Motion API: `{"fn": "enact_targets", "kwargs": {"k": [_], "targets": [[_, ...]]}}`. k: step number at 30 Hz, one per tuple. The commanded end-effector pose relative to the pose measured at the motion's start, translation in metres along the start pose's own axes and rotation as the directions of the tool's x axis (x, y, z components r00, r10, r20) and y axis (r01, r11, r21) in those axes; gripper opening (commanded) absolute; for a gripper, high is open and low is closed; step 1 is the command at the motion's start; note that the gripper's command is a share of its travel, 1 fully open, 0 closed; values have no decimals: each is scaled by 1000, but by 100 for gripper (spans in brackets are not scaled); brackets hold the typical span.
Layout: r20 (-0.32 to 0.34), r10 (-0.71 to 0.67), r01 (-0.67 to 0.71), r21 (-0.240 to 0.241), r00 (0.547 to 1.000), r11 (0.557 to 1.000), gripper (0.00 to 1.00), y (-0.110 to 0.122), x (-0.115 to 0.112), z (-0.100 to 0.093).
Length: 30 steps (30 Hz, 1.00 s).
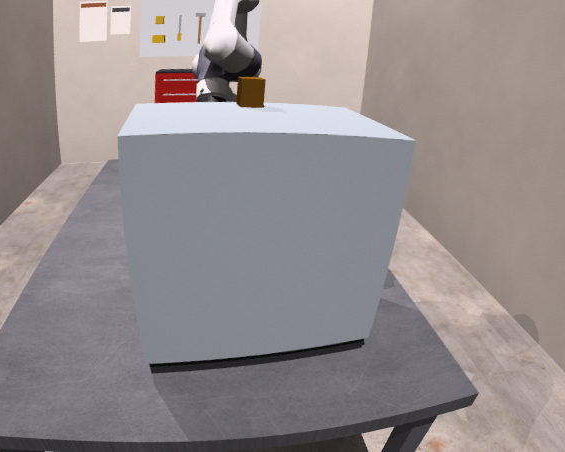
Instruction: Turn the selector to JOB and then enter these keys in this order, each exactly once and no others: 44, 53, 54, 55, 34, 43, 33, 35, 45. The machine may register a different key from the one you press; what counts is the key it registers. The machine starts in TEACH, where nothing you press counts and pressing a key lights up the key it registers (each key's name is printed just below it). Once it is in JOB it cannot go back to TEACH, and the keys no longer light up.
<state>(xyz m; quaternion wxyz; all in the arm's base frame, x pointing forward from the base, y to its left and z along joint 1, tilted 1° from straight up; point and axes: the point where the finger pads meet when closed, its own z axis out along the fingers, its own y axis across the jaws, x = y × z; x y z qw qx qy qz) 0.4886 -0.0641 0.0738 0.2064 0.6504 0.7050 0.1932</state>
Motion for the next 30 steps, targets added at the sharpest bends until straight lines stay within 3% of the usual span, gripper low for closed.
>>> {"fn": "enact_targets", "kwargs": {"k": [1, 19, 30], "targets": [[-35, 41, -40, 13, 999, 999, 10, 5, 1, 1], [-35, 41, -40, 12, 999, 999, 10, 5, 1, 21], [-35, 41, -40, 13, 999, 999, 10, 5, 1, 23]]}}
